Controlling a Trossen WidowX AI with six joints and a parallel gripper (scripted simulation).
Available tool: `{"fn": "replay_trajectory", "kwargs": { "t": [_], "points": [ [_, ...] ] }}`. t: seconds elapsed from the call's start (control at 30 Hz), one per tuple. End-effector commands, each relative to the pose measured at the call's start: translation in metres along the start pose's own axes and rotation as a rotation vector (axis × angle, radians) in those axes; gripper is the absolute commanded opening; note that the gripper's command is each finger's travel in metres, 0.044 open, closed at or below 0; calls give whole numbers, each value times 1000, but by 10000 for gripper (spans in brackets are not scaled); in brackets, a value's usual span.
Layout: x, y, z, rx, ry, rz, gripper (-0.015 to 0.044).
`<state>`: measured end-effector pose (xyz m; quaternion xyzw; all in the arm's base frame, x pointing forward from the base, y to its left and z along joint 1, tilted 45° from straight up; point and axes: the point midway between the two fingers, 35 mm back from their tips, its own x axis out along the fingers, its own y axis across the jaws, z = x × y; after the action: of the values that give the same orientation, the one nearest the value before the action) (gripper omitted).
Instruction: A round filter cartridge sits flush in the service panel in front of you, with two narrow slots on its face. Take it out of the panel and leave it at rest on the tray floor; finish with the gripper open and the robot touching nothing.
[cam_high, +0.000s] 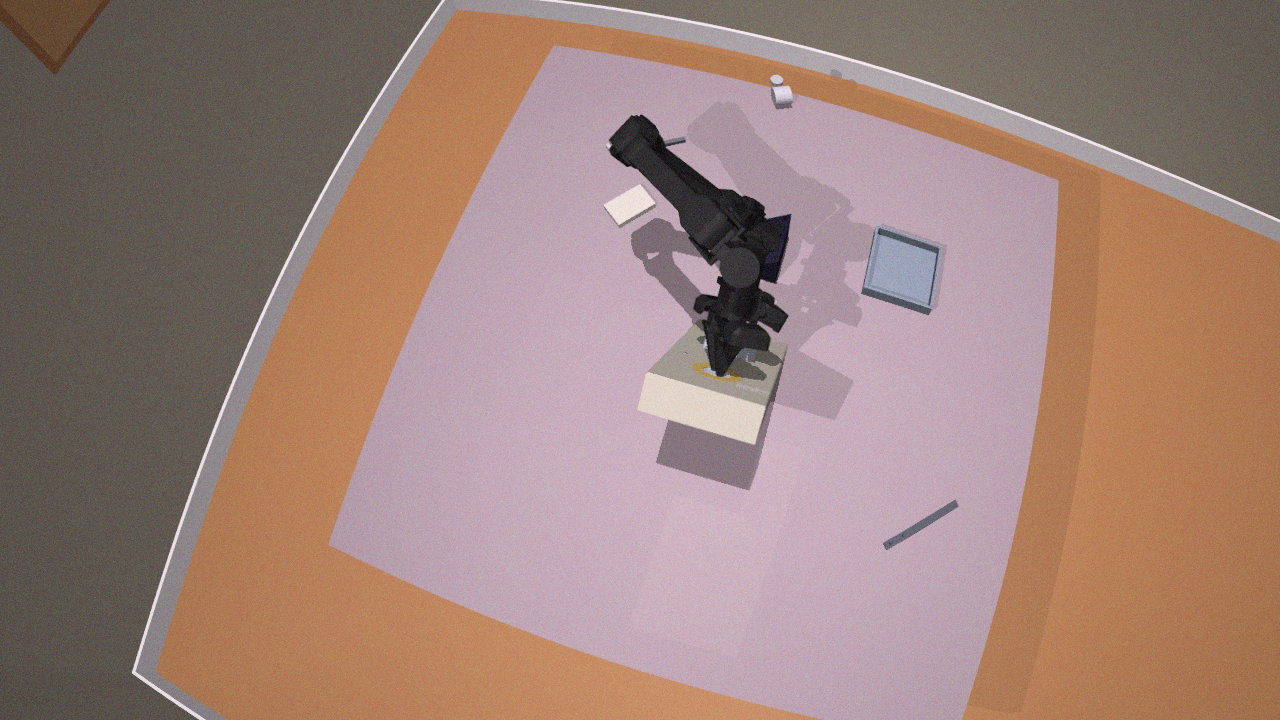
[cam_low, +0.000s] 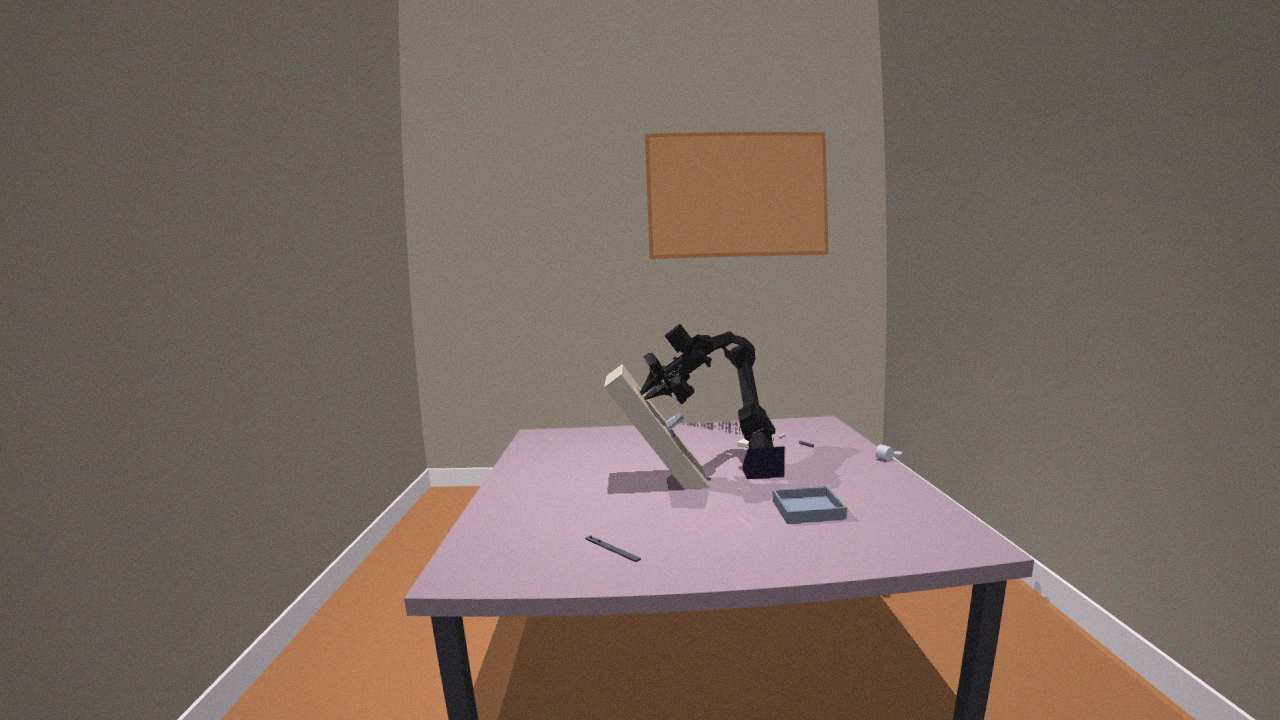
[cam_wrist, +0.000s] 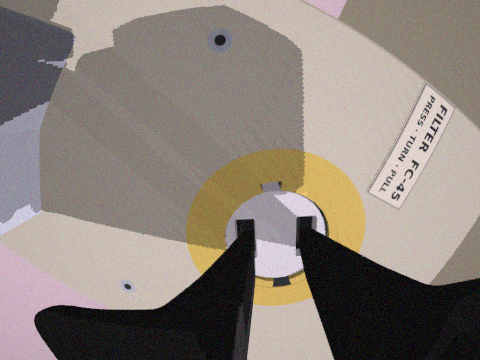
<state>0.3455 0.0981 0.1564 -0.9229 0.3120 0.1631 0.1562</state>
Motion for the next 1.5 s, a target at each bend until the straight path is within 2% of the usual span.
{"fn": "replay_trajectory", "kwargs": {
  "t": [0.0,1.23,1.47],
  "points": [
    [1,-1,1,-3,-5,-4,101],
    [15,-1,1,-2,-4,-4,101],
    [9,-1,1,-10,5,-8,54]
  ]
}}
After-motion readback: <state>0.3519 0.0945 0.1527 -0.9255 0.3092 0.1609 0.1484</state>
